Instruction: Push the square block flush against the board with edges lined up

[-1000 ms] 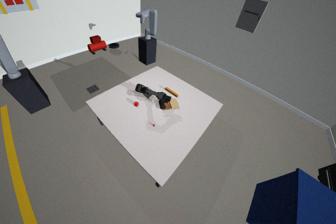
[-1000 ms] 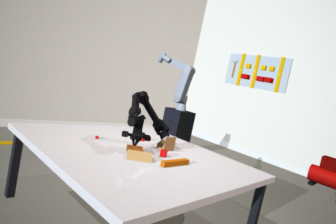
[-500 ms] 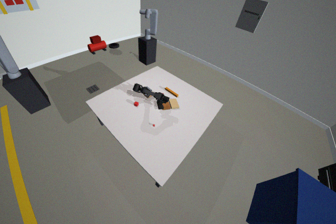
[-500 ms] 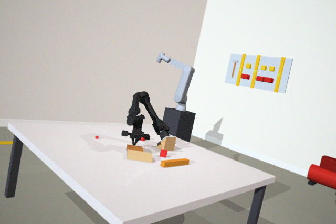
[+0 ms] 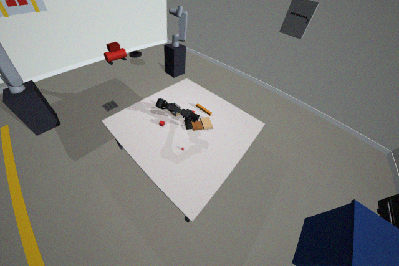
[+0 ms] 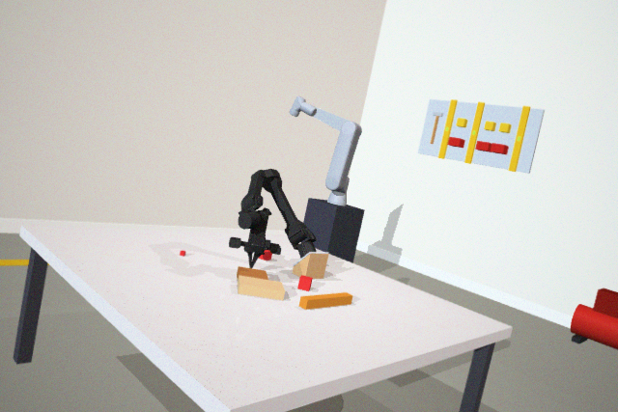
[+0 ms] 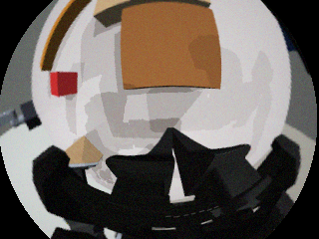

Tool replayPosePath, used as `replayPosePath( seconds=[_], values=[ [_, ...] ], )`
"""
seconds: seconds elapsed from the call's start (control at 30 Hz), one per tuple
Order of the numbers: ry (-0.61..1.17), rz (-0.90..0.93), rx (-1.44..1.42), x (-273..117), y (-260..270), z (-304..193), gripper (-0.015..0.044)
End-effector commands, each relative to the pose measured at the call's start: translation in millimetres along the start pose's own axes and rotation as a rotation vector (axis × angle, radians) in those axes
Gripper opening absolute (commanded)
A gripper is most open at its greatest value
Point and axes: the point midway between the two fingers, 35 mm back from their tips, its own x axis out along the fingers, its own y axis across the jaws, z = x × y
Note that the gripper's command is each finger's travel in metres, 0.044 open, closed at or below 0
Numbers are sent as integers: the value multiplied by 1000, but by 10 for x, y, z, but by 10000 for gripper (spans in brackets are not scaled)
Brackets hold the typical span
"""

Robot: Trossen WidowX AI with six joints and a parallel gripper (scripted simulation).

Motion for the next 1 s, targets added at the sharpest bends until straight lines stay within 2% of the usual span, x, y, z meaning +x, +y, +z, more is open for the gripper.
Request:
replayPosePath(
  seconds=[0.0,0.2,0.4,0.47,0.57,0.97],
  values=[
    [-18,-13,8,-357,-14,33,0],
    [-17,-14,7,-449,-7,42,0],
    [-18,-14,4,-447,9,270,0],
    [-20,-13,4,-323,0,280,0],
    [-17,-15,4,69,-11,271,0],
    [-17,-15,4,92,-22,342,0]
  ],
)
